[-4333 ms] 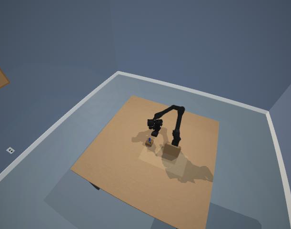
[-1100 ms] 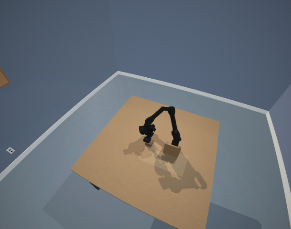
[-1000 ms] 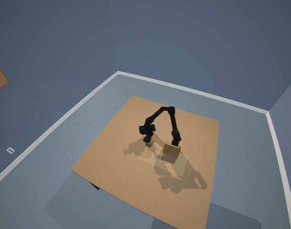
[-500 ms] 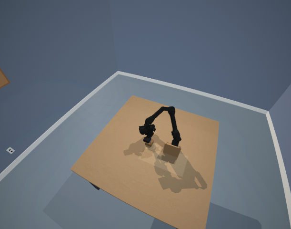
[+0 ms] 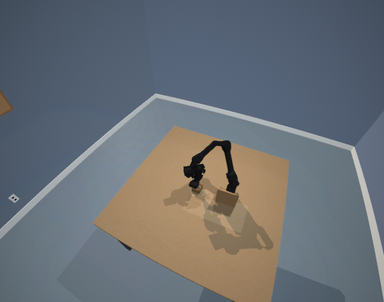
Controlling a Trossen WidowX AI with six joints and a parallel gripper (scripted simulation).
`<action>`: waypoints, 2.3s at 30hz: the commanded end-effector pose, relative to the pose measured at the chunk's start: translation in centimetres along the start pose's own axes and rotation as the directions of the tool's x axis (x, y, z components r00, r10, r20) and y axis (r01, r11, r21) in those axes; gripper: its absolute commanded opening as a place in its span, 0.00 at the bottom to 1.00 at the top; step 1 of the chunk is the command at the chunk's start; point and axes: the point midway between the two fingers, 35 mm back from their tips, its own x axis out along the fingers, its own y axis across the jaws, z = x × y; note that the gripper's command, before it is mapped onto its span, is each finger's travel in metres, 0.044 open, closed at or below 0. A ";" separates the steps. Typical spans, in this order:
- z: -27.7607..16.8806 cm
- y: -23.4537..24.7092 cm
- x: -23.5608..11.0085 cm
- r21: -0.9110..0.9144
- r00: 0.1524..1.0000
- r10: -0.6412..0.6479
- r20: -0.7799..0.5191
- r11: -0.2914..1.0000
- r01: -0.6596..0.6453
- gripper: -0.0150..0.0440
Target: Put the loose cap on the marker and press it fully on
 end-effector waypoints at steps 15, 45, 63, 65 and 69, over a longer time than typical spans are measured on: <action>0.0 0.0 0.0 0.000 1.000 0.000 0.000 1.000 0.000 1.00; -0.5 0.2 -6.5 -0.001 1.000 -0.001 -0.001 1.000 0.001 0.25; -0.4 0.2 -5.1 -0.001 1.000 -0.001 -0.001 1.000 0.001 0.25; -0.4 0.2 -4.8 -0.001 1.000 -0.001 -0.001 1.000 0.001 0.25; -0.4 0.2 -4.2 -0.001 1.000 -0.001 -0.001 1.000 0.001 0.25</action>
